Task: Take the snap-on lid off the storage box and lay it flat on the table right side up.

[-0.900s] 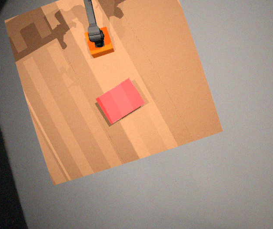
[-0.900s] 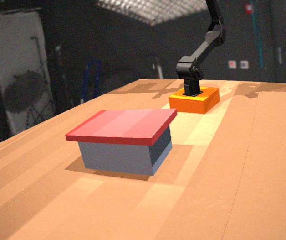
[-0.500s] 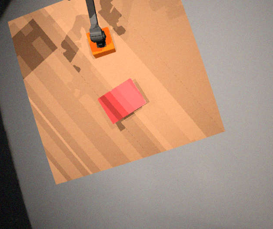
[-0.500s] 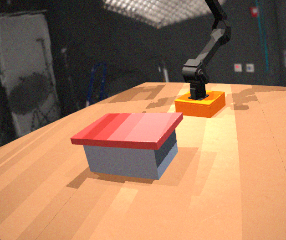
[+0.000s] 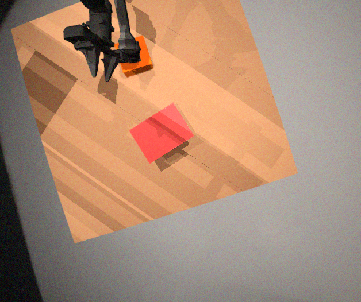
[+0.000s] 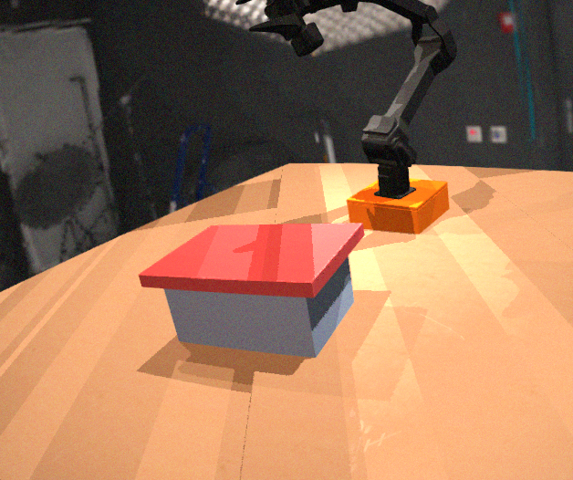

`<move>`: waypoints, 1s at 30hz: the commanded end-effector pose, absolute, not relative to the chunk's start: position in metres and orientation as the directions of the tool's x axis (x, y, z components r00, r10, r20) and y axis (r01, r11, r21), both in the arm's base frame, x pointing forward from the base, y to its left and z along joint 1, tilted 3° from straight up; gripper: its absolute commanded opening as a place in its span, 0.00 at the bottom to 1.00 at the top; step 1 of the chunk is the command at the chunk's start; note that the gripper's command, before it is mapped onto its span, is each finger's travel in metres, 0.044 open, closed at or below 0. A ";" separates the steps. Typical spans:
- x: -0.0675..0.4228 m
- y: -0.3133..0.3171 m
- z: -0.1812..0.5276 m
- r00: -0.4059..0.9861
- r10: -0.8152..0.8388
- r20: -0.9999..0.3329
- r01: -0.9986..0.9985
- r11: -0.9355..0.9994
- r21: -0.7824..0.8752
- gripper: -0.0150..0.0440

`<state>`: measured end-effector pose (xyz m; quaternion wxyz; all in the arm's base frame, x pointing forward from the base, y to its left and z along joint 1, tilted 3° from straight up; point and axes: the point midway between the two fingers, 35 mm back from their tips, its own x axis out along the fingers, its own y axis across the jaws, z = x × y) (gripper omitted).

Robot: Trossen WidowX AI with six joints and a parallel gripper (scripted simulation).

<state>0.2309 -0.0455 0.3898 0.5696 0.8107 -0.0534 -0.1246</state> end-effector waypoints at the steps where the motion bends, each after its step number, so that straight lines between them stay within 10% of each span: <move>1: 0.261 -0.033 0.331 0.950 -0.099 -0.297 0.272 -0.204 0.940 0.65; 13: 0.276 0.008 0.178 0.751 0.302 -0.588 0.555 0.195 0.809 0.65; 30: 0.279 0.011 0.126 0.746 0.309 -0.590 0.555 0.200 0.807 0.65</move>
